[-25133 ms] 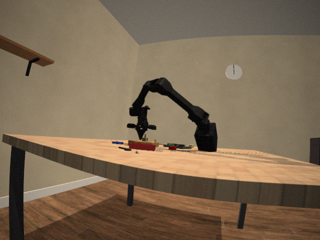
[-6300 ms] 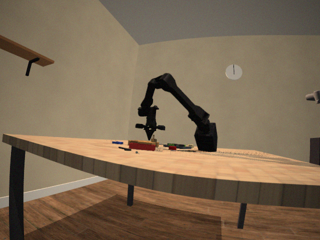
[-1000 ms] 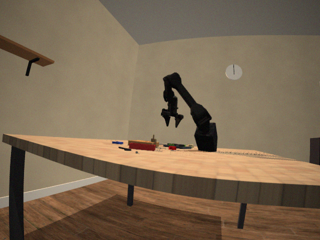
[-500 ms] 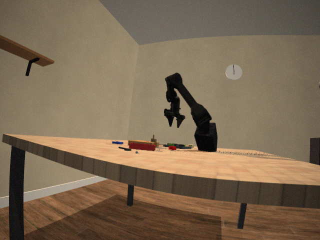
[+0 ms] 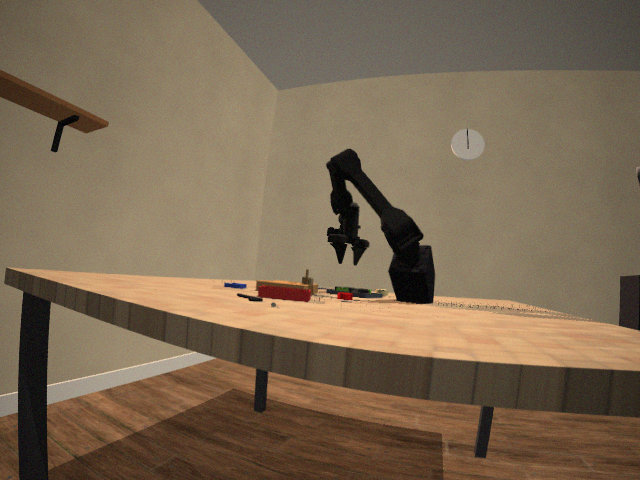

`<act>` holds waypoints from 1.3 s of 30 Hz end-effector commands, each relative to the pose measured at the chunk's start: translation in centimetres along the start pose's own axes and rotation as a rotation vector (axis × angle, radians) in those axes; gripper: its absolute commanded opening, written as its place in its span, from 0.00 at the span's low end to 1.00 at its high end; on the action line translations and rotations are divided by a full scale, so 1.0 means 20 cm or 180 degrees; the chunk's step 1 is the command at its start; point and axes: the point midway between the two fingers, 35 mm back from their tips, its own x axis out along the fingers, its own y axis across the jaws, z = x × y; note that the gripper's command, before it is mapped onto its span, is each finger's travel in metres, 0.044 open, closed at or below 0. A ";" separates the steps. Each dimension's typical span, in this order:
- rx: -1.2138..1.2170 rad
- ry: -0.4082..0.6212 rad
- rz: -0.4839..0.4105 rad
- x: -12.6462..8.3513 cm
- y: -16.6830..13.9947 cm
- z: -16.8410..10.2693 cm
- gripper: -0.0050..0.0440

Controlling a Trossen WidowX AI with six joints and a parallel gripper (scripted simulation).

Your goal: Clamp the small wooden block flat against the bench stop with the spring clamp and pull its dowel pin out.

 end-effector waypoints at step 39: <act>0.0025 0.0019 0.0035 0.41 0.01 -0.03 1.00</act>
